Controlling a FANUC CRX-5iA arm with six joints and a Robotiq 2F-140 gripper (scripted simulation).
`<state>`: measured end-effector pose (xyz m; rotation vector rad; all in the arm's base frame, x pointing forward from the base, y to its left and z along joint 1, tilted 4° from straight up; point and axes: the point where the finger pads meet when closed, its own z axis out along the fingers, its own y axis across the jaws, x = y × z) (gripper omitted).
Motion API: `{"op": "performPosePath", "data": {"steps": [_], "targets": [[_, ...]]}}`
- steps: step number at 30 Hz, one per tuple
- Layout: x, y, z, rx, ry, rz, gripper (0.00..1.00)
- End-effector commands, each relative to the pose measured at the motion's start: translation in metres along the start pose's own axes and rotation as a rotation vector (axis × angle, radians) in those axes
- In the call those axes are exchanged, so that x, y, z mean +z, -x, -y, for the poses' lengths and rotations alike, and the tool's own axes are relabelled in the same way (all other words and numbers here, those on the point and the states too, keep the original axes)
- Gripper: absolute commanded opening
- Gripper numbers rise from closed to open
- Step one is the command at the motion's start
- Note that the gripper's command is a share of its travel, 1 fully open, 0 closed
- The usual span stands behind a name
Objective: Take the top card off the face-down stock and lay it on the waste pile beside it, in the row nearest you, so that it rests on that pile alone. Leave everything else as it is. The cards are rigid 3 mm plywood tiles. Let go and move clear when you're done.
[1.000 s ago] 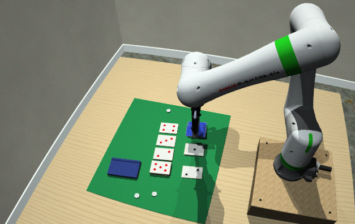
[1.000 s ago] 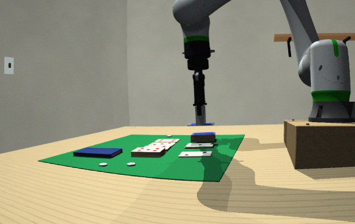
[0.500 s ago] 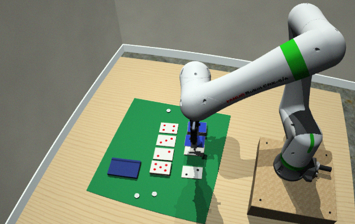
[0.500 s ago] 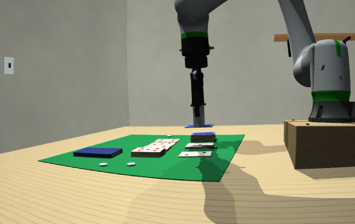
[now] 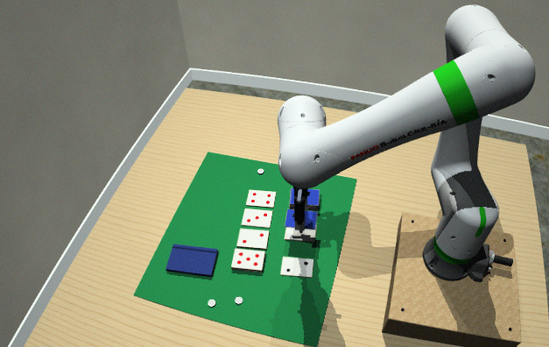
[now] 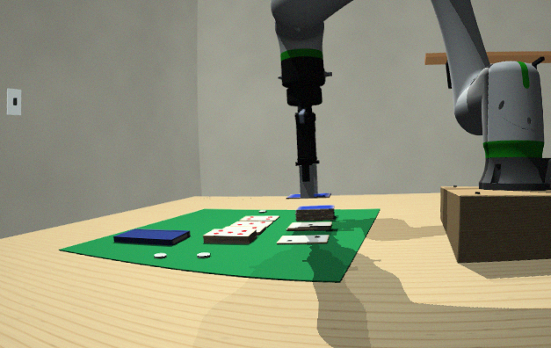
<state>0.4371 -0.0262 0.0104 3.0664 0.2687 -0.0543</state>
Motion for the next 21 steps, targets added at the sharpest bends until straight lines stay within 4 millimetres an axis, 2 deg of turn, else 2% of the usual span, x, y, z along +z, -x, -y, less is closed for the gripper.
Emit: {"op": "performPosePath", "data": {"steps": [1, 21], "targets": [[0.000, 0.000, 0.000, 0.000, 0.000, 0.000, 0.43], [0.014, 0.000, 0.000, 0.000, 0.000, 0.000, 0.43]]}}
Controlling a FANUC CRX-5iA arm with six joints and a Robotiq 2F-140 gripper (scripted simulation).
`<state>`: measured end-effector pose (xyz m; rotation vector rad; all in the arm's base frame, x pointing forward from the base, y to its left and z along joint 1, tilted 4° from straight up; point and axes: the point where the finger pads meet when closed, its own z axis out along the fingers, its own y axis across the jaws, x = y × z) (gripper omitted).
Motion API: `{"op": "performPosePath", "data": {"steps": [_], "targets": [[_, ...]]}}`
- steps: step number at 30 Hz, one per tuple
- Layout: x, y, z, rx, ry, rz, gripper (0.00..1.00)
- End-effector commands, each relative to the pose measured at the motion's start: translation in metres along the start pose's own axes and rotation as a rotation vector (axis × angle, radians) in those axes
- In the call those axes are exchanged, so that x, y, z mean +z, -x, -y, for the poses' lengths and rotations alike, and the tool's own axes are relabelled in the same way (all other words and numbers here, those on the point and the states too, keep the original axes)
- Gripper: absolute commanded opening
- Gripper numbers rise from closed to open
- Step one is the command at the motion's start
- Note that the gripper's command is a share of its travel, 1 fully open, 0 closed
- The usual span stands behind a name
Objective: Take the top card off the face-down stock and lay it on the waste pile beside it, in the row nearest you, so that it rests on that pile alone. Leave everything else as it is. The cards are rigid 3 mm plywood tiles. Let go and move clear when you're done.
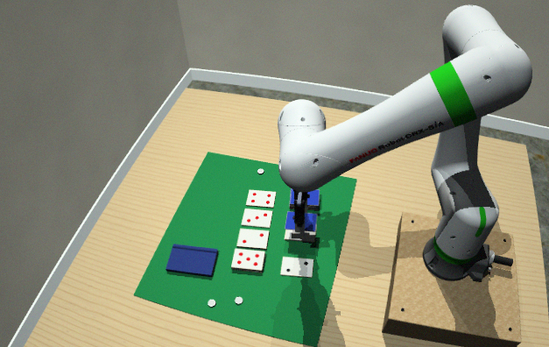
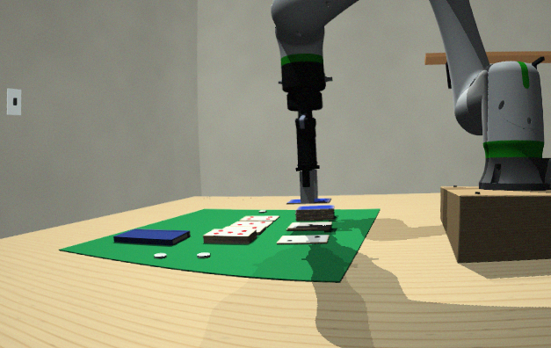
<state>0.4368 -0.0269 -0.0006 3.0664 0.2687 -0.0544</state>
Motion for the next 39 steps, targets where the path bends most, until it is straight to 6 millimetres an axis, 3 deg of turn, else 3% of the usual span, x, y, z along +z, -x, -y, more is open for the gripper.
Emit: {"op": "performPosePath", "data": {"steps": [1, 23, 39], "targets": [[0.005, 0.000, 0.000, 0.000, 0.000, 0.000, 0.43], [0.038, 0.000, 0.000, 0.000, 0.000, 0.000, 0.43], [0.044, 0.000, 0.000, 0.000, 0.000, 0.000, 0.43]]}}
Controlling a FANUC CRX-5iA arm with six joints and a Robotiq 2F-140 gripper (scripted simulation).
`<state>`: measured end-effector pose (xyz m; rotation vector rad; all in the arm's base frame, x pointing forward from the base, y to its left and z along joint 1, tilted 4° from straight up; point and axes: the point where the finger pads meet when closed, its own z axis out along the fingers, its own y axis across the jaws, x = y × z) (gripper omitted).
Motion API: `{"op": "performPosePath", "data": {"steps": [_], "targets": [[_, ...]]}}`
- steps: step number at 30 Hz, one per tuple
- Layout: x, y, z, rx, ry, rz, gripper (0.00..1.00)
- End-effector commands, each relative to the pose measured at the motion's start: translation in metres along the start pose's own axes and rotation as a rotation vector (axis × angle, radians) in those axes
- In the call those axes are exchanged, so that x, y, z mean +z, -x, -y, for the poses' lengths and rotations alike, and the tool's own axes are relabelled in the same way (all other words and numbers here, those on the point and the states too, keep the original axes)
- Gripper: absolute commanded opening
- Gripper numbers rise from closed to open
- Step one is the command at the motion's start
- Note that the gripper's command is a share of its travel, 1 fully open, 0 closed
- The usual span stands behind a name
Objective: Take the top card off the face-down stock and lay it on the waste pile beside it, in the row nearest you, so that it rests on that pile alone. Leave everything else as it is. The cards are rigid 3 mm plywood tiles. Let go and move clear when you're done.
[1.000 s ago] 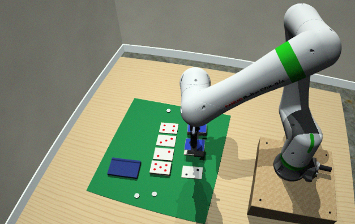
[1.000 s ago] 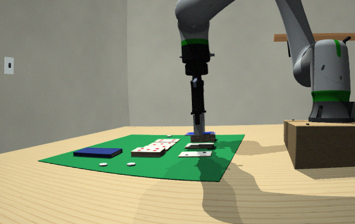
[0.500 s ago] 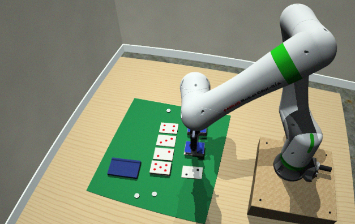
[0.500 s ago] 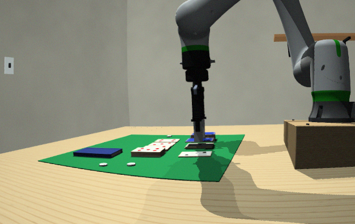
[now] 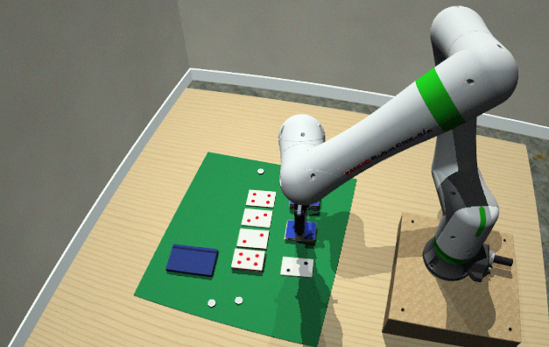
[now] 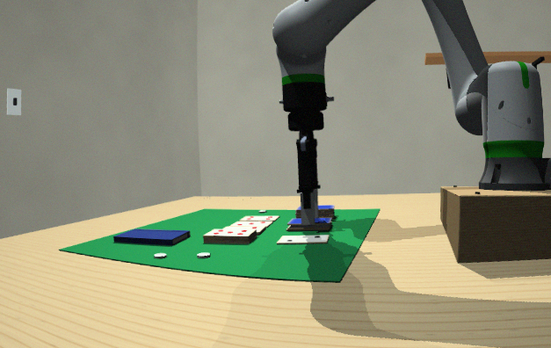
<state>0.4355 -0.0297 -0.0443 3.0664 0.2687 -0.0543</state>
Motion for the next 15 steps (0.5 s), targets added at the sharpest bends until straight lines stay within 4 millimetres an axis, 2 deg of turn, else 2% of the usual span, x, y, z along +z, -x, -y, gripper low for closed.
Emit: {"op": "performPosePath", "data": {"steps": [1, 15], "targets": [[0.0000, -0.0002, 0.0000, 0.000, 0.000, 0.000, 0.43], [0.0019, -0.0002, 0.0000, 0.000, 0.000, 0.000, 0.43]]}}
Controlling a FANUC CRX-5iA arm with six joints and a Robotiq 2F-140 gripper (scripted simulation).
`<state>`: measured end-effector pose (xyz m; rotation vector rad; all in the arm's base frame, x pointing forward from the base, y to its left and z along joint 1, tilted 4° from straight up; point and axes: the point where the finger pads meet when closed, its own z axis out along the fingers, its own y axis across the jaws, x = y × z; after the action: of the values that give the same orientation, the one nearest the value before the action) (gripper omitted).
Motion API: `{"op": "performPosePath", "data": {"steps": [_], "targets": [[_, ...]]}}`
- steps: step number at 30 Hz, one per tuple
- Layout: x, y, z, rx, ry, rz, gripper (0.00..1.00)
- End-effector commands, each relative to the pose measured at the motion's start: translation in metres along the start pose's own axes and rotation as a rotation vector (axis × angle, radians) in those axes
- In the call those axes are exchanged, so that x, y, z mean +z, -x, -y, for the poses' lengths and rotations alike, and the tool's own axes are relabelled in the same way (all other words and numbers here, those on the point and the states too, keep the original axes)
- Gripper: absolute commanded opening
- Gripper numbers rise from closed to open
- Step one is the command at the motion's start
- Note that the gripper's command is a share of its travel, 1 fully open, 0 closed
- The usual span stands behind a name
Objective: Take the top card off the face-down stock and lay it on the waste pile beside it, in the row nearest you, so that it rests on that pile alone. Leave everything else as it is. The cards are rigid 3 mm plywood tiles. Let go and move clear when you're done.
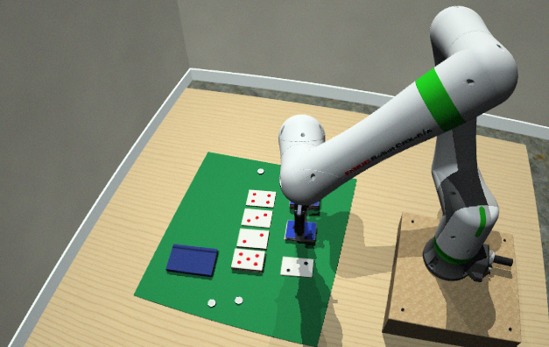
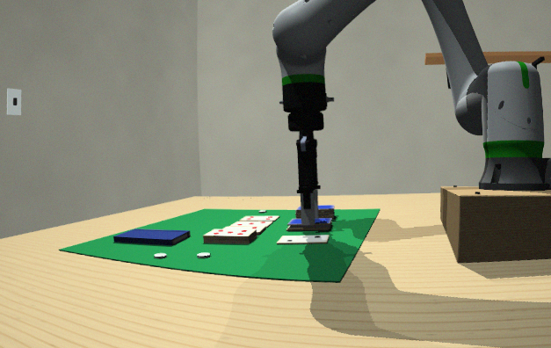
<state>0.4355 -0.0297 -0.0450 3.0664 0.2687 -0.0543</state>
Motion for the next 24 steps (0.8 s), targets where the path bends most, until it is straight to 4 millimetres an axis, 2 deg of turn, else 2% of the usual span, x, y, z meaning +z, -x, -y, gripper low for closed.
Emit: {"op": "performPosePath", "data": {"steps": [1, 17, 18, 24], "targets": [[0.0020, -0.0002, 0.0000, 0.000, 0.000, 0.000, 0.43], [0.0047, -0.0002, 0.0000, 0.000, 0.000, 0.000, 0.43], [0.0047, -0.0002, 0.0000, 0.000, 0.000, 0.000, 0.50], [0.0047, -0.0002, 0.0000, 0.000, 0.000, 0.000, 0.50]]}}
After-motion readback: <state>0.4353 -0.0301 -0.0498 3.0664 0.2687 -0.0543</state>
